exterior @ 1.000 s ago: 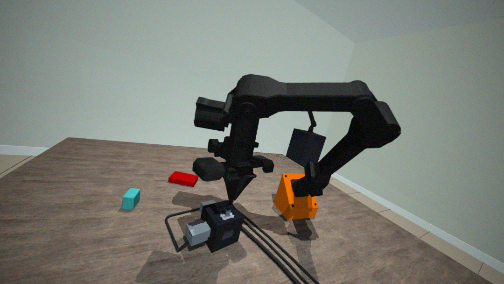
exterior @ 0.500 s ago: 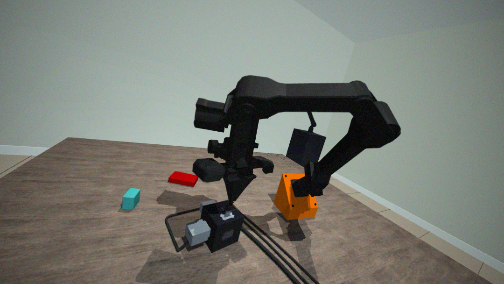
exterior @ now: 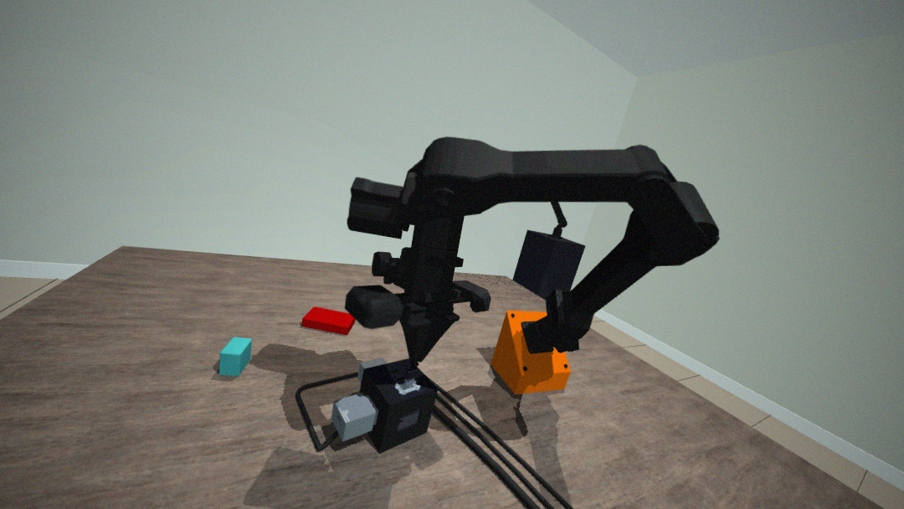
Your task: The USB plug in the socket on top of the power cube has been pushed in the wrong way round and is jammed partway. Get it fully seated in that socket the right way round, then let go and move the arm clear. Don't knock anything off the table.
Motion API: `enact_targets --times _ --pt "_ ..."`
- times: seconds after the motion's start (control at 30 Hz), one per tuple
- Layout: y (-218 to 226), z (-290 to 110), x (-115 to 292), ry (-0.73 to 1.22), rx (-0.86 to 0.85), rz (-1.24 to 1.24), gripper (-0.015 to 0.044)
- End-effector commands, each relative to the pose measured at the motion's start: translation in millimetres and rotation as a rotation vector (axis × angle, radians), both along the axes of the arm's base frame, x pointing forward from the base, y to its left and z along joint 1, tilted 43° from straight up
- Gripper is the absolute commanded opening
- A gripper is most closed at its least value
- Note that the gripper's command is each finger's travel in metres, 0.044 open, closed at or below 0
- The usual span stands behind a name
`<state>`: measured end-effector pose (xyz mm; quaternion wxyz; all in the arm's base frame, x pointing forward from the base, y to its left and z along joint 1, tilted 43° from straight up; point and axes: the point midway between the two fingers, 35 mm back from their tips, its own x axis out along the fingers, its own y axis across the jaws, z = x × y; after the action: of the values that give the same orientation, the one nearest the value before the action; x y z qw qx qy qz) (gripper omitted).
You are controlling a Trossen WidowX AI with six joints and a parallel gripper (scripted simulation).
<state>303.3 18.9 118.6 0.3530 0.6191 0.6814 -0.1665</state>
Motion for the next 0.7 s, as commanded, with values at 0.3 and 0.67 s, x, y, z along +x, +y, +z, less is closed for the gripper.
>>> enact_targets --times 0.3,0.67 --pt "1.3 -0.8 0.5 -0.001 0.003 -0.003 0.0" --pt "2.2 -1.7 0.6 -0.001 0.003 -0.003 0.0"
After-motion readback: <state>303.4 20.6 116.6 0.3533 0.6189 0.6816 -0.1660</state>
